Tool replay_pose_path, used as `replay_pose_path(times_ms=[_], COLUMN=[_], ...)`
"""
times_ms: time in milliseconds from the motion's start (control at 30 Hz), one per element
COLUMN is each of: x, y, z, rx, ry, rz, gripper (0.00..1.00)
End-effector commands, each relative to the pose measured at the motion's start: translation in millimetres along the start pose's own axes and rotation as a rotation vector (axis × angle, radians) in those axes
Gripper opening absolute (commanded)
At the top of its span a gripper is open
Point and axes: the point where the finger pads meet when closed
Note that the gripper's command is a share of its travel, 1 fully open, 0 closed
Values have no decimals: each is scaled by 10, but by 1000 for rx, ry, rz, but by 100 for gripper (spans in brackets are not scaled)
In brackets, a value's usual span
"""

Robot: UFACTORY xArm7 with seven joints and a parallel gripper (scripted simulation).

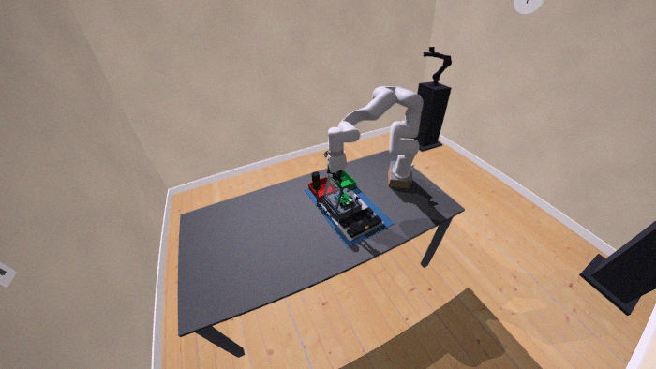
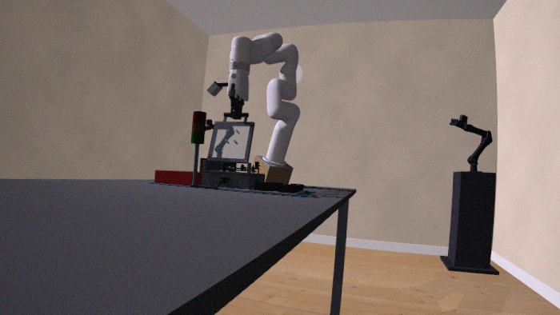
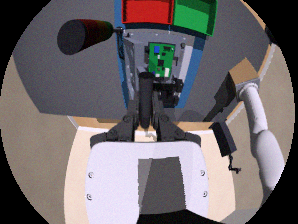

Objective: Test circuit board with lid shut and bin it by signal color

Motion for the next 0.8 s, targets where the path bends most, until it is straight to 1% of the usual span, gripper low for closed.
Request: replay_pose_path(times_ms=[0, 67, 233, 567, 633, 767], x=[156, 156, 345, 705, 705, 839], y=[-43, -43, -132, -399, -399, -544], z=[-40, -40, -83, -166, -166, -197], rx=[0, 0, 0, 0, 0, 0], ry=[-2, -2, -2, -2, -2, -1], rz=[-9, -9, -9, -9, -9, -9], gripper=[0, 0, 0, 0, 0, 0])
Point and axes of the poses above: the point where the finger pads meet when closed, its own y axis back along the fingers, its own x axis across the jaws, z = x × y, and after that the axes turned 13 degrees about -y, right-handed
